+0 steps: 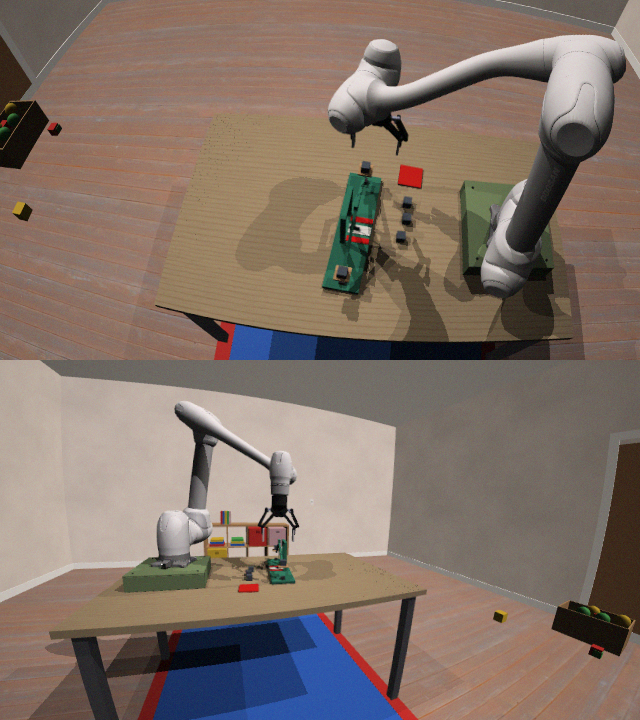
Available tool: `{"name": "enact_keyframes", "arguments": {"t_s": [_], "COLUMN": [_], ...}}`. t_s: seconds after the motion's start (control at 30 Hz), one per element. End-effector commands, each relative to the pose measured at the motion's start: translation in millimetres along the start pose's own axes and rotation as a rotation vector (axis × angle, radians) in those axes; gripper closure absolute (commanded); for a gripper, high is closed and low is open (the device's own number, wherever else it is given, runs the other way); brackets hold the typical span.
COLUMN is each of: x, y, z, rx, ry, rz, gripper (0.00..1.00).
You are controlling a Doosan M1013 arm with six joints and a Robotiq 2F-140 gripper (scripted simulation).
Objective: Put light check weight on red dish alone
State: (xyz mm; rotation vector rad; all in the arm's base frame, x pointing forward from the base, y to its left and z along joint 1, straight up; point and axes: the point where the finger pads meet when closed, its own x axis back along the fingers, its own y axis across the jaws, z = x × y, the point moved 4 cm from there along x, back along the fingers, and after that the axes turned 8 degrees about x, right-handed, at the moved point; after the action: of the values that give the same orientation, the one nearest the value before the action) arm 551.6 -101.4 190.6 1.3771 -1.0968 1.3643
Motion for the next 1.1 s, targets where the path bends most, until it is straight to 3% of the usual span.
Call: {"name": "enact_keyframes", "arguments": {"t_s": [0.0,0.03,0.07,1.07], "x": [-11.1,-11.7,-11.7,-11.7], "y": [-24.9,-25.7,-25.7,-25.7], "z": [2.2,2.3,2.3,2.3], "rx": [-0.003,-0.003,-0.003,-0.003], "ry": [0.004,0.004,0.004,0.004], "rz": [0.009,0.009,0.009,0.009], "gripper": [0.0,0.0,0.65,0.65]}}
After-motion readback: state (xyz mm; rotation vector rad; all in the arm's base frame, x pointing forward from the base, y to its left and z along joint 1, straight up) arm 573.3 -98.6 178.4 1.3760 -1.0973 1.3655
